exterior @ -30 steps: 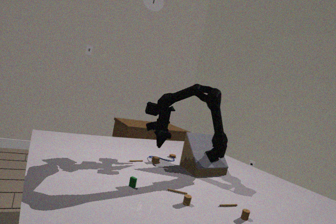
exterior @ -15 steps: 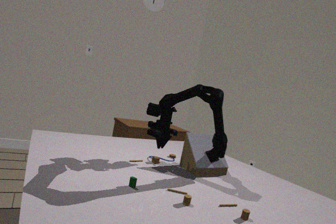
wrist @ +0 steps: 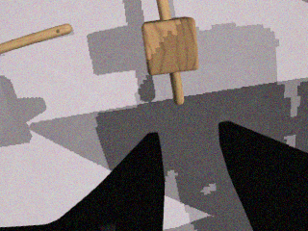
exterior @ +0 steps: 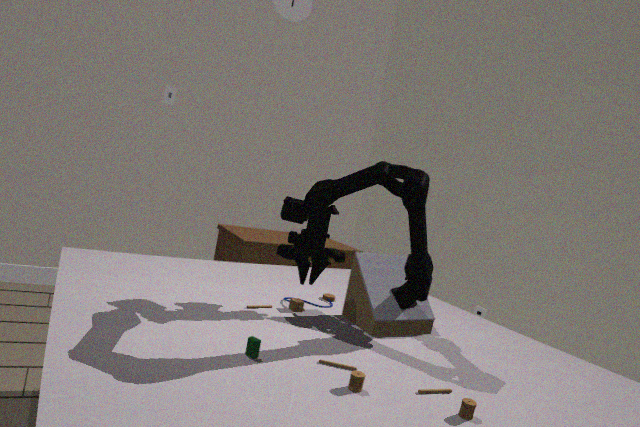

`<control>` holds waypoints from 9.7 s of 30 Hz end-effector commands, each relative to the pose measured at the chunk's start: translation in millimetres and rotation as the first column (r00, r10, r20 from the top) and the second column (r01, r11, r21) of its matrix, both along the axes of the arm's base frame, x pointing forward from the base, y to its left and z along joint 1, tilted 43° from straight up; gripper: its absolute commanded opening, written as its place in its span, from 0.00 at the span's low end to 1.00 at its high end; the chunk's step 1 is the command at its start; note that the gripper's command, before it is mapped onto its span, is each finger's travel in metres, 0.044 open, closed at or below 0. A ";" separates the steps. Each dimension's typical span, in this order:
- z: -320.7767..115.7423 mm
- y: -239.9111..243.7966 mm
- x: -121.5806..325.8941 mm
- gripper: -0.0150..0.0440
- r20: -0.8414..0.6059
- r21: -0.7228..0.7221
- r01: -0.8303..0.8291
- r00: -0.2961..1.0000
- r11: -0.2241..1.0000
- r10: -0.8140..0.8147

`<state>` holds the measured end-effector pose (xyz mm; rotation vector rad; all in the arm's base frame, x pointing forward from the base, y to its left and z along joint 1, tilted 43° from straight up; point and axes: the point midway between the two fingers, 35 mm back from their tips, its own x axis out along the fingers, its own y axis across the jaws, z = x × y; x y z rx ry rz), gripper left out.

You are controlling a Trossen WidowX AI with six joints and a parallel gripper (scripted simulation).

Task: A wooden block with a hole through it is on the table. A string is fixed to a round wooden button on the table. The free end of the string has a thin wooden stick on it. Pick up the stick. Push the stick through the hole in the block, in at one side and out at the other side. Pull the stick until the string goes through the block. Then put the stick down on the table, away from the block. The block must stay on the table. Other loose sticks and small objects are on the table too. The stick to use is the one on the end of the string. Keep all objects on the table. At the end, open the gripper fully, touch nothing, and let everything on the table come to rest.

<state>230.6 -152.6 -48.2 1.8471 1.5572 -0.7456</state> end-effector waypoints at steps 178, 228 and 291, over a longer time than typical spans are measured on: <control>6.3 139.9 20.5 0.25 -0.007 -0.015 0.010 1.000 1.000 -0.010; 6.3 139.9 20.5 0.25 -0.007 -0.015 0.010 1.000 1.000 -0.010; 5.5 134.7 19.7 0.52 -0.011 -0.029 0.019 1.000 0.999 -0.019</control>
